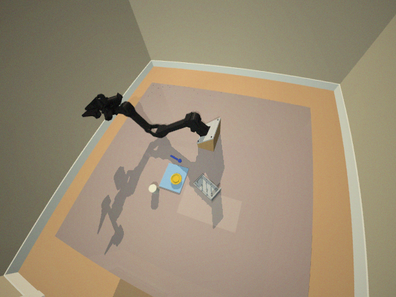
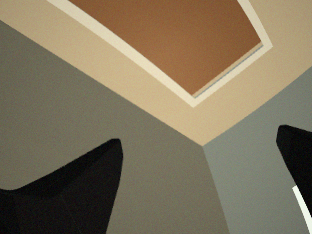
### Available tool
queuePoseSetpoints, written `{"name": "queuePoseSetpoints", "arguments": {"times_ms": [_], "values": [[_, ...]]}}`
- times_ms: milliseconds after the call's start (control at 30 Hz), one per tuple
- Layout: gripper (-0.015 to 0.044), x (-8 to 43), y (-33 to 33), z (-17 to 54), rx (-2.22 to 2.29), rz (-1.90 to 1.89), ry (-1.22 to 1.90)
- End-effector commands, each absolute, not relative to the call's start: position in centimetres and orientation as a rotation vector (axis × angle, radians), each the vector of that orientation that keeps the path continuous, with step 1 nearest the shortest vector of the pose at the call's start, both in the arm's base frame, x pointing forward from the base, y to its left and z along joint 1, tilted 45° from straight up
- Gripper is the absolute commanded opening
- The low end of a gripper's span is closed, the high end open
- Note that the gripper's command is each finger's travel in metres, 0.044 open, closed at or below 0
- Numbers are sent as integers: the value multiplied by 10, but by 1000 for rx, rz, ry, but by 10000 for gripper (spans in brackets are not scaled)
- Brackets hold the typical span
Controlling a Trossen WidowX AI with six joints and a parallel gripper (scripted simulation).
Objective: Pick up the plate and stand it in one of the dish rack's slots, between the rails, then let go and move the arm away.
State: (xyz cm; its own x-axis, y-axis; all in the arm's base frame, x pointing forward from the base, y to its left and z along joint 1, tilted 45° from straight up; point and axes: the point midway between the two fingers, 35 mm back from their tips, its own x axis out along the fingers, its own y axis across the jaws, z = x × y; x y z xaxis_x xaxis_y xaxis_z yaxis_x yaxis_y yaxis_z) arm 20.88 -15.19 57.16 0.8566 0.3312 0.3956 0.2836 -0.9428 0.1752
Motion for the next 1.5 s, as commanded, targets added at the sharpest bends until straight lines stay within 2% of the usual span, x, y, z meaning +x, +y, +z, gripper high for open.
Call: {"name": "queuePoseSetpoints", "arguments": {"times_ms": [0, 300, 467, 1467], "values": [[400, 208, -151, 572, 2915, 654, 483], [400, 182, -113, 590, 2700, 746, 402], [400, 171, -114, 603, 2633, 848, 331], [400, 115, 16, 619, 1989, 870, 77]]}}
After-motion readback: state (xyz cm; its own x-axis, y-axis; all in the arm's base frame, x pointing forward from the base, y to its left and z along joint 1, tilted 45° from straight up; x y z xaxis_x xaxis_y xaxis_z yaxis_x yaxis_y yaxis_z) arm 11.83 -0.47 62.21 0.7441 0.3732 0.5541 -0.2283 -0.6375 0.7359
